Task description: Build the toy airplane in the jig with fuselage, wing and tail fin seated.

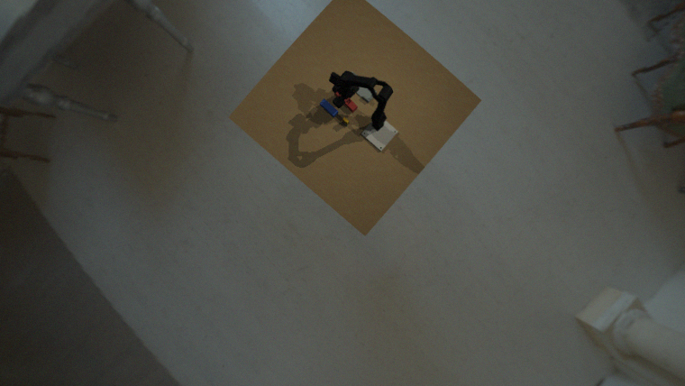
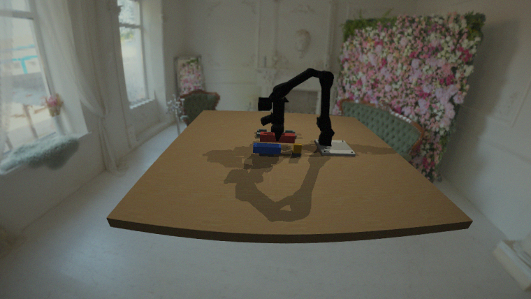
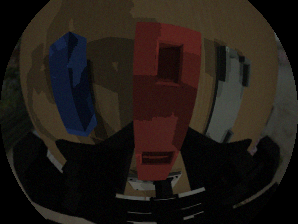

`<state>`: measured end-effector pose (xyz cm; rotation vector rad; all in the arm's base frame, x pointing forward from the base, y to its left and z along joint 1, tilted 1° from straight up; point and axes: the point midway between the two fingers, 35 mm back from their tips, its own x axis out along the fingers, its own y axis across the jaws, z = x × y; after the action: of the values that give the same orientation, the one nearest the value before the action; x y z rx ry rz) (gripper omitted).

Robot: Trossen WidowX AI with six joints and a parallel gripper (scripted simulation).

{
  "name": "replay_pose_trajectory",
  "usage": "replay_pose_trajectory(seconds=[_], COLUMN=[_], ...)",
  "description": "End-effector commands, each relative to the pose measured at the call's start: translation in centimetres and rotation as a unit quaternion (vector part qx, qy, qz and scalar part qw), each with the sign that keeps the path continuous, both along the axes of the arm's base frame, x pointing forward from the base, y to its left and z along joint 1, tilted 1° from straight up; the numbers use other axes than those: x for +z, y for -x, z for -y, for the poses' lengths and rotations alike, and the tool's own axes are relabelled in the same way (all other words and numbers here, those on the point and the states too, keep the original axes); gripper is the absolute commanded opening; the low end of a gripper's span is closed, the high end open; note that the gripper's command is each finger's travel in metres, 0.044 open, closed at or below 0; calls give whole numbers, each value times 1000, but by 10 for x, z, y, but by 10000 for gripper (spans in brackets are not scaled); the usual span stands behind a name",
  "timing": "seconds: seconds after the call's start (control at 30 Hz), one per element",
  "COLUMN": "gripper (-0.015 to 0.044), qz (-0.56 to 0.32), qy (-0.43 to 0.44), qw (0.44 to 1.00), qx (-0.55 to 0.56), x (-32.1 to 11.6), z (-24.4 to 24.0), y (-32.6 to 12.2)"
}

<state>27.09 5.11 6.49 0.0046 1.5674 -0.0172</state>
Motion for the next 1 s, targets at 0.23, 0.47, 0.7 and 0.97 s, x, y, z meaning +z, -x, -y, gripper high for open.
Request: replay_pose_trajectory(seconds=[0.23, 0.47, 0.7, 0.97], gripper=[0, 0, 0, 0], qz=[12, 12, 11, 11], qy=[1, 1, 0, 0], qw=[1000, 1000, 1000, 1000], qx=[-1, -1, -1, -2], x=[41, 63, 85, 102], z=[0, 0, 0, 1], y=[-4, -2, 2, 6])
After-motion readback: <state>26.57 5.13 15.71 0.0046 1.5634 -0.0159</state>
